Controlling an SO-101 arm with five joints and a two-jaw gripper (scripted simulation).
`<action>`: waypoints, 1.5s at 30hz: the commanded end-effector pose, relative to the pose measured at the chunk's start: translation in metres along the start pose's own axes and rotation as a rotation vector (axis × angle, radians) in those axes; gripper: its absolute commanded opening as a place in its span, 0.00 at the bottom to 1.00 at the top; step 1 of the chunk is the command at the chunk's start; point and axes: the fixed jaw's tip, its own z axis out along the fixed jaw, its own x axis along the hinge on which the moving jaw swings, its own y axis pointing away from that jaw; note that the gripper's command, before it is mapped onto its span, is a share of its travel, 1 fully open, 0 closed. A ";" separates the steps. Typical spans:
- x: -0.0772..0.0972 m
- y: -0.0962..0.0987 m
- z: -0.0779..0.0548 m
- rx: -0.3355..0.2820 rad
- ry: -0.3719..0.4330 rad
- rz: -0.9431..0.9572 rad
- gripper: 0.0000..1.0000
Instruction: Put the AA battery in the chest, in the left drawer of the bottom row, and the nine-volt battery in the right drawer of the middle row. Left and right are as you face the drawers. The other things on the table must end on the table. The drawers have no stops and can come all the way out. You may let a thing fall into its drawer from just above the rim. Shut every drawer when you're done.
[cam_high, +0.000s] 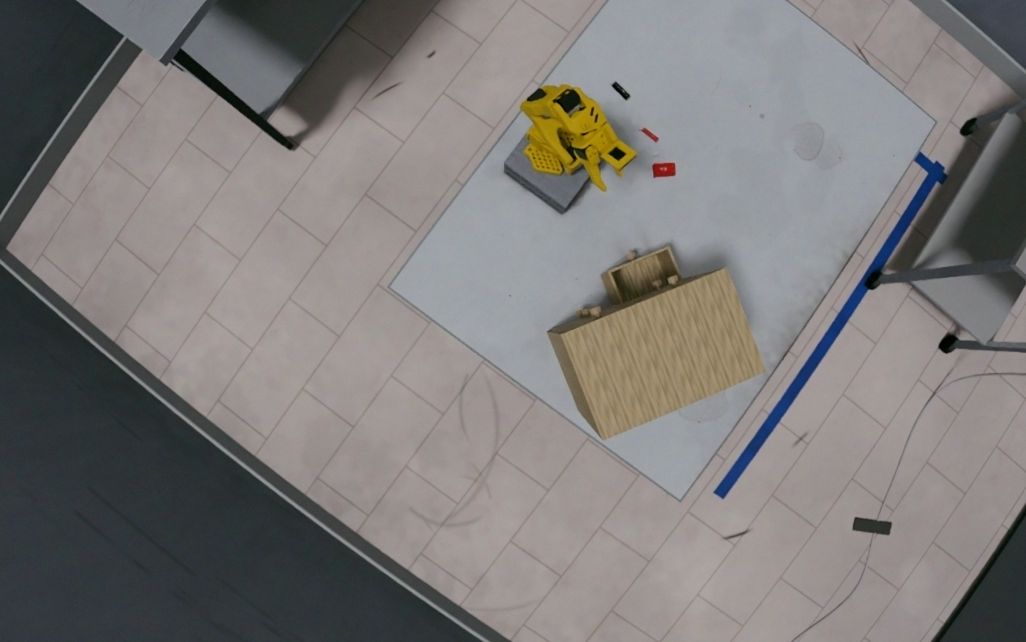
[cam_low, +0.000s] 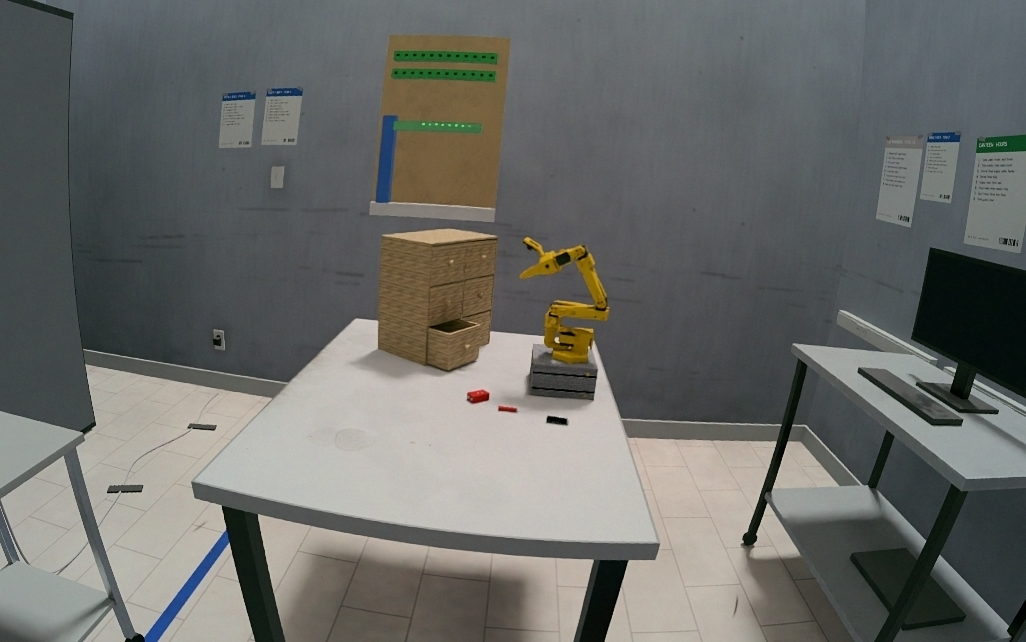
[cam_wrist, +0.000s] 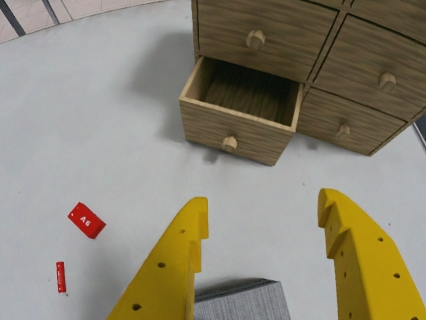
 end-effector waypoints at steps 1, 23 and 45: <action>-0.001 -0.001 -0.002 0.006 -0.007 0.005 0.21; 0.003 0.045 -0.012 -0.332 -0.018 -0.195 0.21; 0.026 0.097 -0.053 -0.839 -0.035 -0.495 0.21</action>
